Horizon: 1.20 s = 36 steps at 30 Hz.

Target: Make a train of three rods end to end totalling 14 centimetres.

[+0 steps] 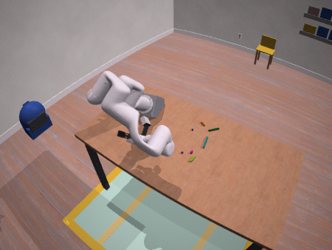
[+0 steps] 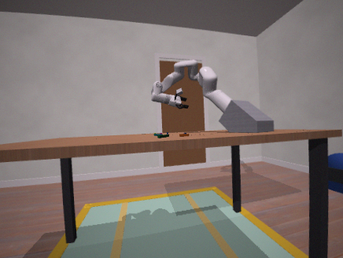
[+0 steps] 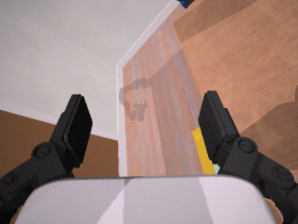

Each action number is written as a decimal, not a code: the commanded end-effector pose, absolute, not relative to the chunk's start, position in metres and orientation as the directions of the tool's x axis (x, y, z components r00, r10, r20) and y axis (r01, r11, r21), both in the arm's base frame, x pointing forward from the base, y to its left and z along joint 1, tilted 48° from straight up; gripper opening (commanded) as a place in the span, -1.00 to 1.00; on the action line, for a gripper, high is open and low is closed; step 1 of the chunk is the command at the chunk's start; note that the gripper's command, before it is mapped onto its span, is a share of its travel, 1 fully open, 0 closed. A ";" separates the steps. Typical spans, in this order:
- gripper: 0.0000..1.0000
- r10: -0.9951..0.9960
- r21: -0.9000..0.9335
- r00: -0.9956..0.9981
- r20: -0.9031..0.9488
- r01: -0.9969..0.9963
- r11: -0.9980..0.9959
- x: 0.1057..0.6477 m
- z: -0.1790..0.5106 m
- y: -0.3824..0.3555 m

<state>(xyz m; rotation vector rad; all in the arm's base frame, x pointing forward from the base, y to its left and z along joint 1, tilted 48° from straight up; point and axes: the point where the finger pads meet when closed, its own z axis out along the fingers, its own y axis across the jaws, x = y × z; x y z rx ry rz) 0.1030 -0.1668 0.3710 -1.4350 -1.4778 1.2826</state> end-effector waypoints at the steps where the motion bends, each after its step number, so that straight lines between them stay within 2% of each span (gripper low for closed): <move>1: 1.00 0.978 -0.952 -0.141 -0.150 0.287 -0.105 0.103 0.371 -0.167; 21: 1.00 0.978 -0.952 -0.152 -0.140 0.291 -0.091 0.104 0.370 -0.168; 32: 1.00 0.909 -0.933 -0.412 0.068 0.297 0.204 0.135 0.333 -0.197; 34: 1.00 0.909 -0.933 -0.412 0.068 0.297 0.204 0.135 0.333 -0.197; 36: 1.00 0.856 -0.916 -0.499 0.135 0.267 0.300 0.147 0.322 -0.206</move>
